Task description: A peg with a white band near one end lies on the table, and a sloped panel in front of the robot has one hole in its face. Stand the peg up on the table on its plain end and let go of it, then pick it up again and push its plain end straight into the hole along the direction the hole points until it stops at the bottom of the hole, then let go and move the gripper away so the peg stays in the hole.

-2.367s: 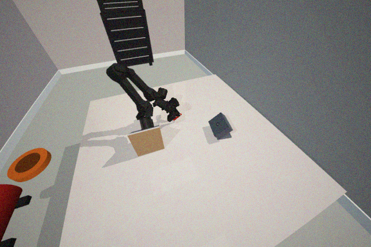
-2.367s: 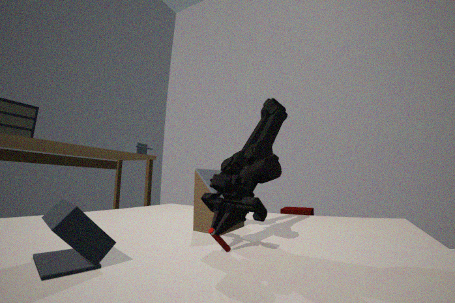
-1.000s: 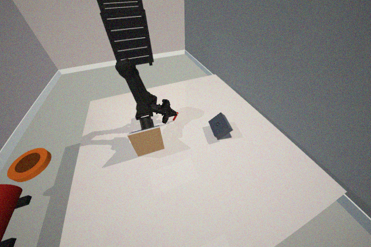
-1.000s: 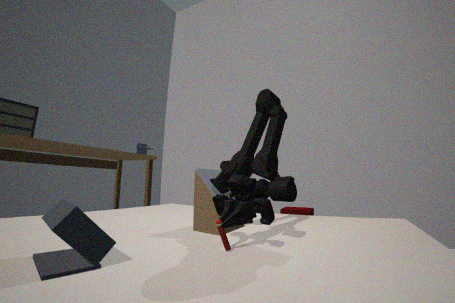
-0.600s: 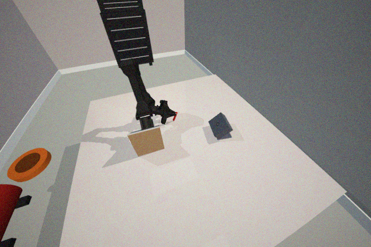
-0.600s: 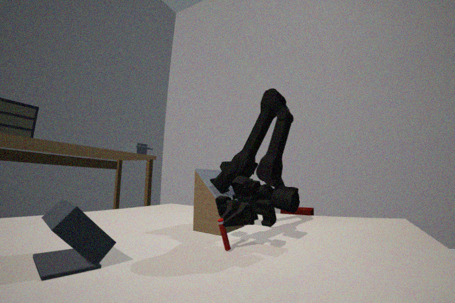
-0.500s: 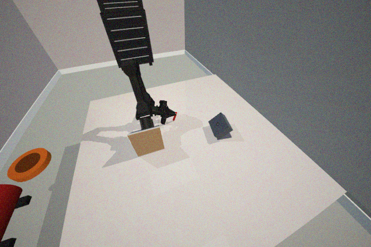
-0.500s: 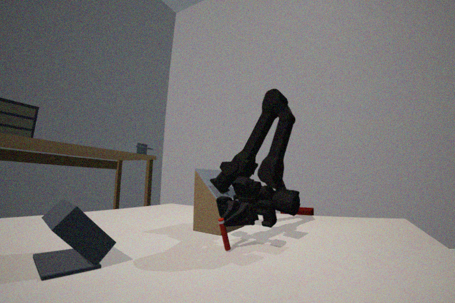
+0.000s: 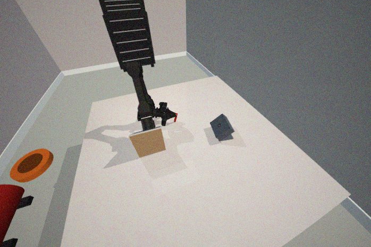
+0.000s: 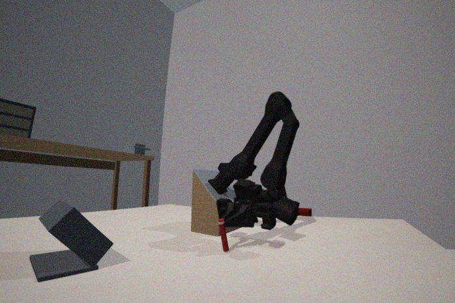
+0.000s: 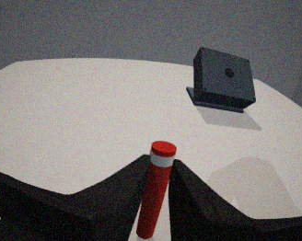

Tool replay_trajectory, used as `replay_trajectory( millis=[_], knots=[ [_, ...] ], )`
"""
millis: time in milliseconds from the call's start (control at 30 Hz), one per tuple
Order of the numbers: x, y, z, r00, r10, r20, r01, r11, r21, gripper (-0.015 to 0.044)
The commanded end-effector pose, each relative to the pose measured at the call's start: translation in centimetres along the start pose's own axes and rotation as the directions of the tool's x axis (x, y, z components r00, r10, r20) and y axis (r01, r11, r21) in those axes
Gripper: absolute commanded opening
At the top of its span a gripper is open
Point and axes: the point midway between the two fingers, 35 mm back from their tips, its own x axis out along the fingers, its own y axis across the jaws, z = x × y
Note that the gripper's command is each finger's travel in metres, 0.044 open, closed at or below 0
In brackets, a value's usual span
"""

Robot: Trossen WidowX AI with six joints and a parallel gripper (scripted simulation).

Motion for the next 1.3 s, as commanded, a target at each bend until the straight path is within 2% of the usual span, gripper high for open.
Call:
replay_trajectory(
  millis=[0, 1267],
  knots=[
    [-0.27, 0.16, 0.02, 1.000, 0.004, -0.006, -0.003, 1.000, 0.006, 0.0049],
    [-0.56, -0.09, -0.64, 1.000, 0.001, -0.010, -0.001, 1.000, -0.005, 0.0049]
  ],
)
